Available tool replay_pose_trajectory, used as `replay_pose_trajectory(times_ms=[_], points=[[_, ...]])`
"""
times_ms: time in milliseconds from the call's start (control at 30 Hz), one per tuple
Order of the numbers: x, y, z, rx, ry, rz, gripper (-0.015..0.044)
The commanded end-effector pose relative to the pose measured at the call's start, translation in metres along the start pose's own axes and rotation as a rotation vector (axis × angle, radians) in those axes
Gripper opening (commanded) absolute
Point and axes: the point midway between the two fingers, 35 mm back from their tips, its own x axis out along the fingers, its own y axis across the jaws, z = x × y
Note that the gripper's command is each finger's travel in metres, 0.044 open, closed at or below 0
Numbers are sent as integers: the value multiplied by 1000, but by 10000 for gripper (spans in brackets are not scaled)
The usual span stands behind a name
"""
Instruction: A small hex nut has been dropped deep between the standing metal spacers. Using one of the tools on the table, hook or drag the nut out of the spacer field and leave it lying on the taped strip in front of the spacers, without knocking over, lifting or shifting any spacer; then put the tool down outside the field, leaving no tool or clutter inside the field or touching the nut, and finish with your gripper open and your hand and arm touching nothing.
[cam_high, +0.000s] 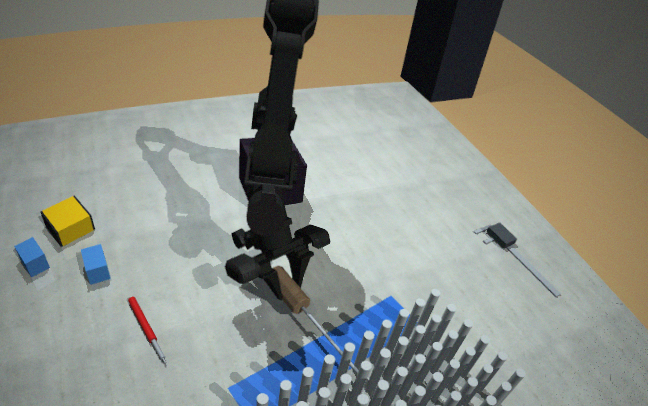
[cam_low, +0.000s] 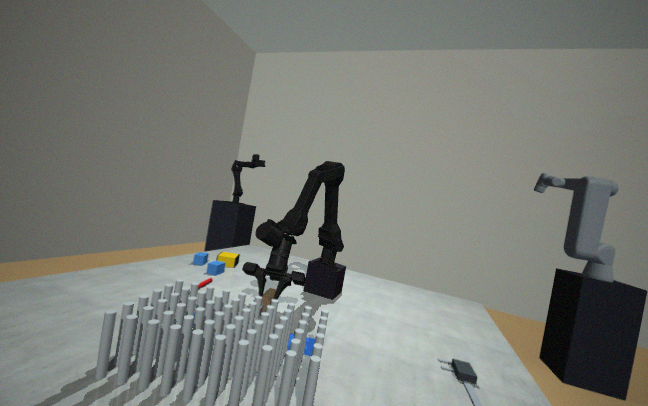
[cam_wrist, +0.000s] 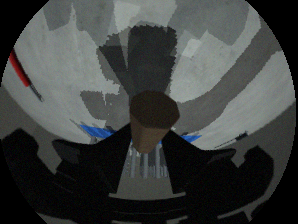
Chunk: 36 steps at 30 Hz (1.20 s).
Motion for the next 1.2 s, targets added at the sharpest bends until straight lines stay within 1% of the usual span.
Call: replay_pose_trajectory(times_ms=[0, 1167], points=[[1, 1, -3, 2, 2, 2, 0], [13, 1, -26, 2, 5, 2, 0]])
